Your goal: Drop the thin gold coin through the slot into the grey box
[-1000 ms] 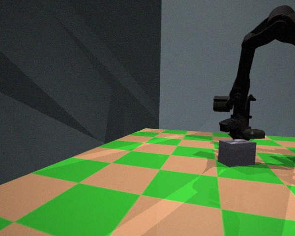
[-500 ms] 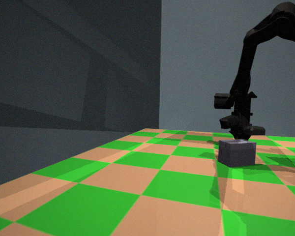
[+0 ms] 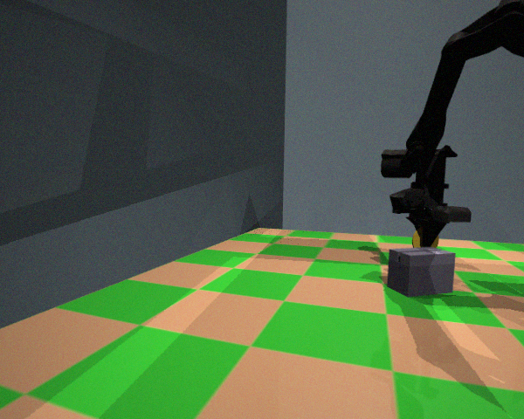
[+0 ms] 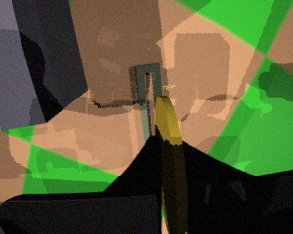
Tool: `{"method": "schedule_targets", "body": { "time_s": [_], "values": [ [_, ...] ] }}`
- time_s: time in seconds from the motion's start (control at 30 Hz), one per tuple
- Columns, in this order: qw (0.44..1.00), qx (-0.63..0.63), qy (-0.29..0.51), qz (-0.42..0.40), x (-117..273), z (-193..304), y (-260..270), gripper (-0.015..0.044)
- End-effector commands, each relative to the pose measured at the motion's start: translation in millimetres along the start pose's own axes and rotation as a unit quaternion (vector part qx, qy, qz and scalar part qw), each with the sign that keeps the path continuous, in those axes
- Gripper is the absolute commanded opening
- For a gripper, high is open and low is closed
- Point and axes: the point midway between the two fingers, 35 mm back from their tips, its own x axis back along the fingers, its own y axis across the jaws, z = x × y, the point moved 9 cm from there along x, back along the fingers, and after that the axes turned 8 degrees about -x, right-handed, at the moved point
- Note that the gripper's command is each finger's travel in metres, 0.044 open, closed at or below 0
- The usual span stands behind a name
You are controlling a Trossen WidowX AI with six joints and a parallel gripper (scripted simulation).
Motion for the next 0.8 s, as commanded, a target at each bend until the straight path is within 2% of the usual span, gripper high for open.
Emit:
{"method": "schedule_targets", "body": {
  "time_s": [0.0, 0.47, 0.77],
  "values": [
    [1.000, 0.006, 0.000, 0.005, 12, -2, 0, 0.0000],
    [1.000, 0.019, 0.008, 0.003, 47, -1, 0, 0.0000],
    [0.999, 0.043, 0.008, 0.002, 49, -11, 5, 0.0000]
  ]
}}
